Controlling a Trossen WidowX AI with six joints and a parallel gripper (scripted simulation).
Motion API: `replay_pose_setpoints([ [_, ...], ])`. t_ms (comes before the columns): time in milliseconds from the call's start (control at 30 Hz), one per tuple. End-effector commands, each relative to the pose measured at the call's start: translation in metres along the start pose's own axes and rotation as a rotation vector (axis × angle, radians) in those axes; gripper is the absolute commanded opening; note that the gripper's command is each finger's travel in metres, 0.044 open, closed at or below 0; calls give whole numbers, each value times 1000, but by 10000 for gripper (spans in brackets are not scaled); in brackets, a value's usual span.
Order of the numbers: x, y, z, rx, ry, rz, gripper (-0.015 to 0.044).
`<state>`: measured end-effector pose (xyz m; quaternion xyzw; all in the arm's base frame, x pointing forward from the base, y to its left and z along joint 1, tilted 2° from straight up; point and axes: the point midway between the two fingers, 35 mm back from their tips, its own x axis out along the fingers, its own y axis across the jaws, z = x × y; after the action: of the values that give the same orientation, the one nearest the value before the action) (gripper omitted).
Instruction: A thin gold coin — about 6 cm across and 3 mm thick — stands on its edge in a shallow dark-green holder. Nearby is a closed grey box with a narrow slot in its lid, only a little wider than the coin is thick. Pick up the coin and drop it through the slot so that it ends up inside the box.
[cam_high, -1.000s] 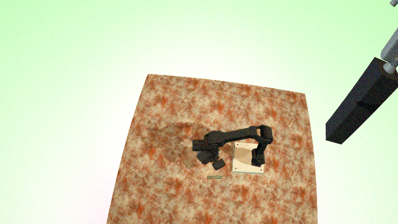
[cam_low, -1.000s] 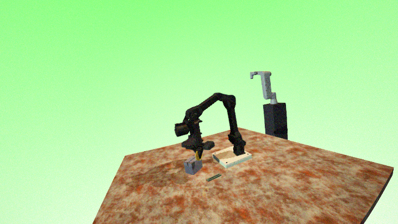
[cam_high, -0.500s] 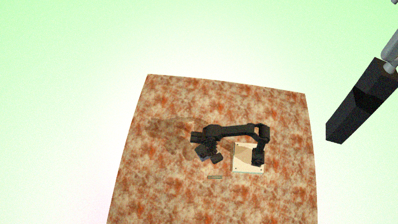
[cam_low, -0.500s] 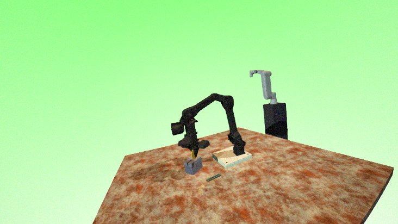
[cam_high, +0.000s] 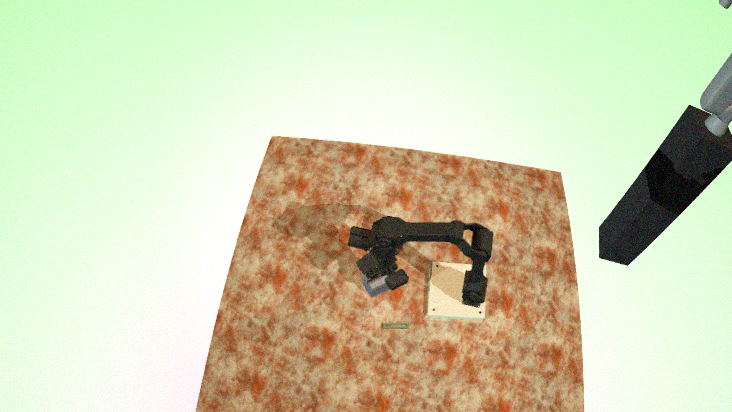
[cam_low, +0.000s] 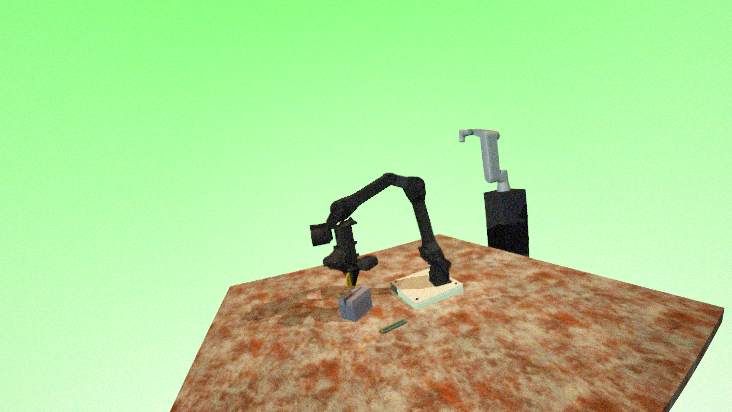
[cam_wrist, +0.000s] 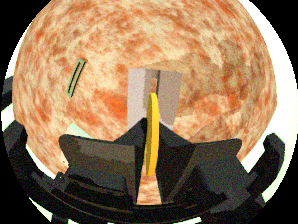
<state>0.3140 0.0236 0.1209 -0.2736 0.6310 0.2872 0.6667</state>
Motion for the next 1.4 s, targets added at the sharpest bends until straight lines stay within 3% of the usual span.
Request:
replay_pose_setpoints([
  [0,-2,-6,-2,-3,-6,0,0],
  [1367,3,-6,-2,-2,3,3,0],
])
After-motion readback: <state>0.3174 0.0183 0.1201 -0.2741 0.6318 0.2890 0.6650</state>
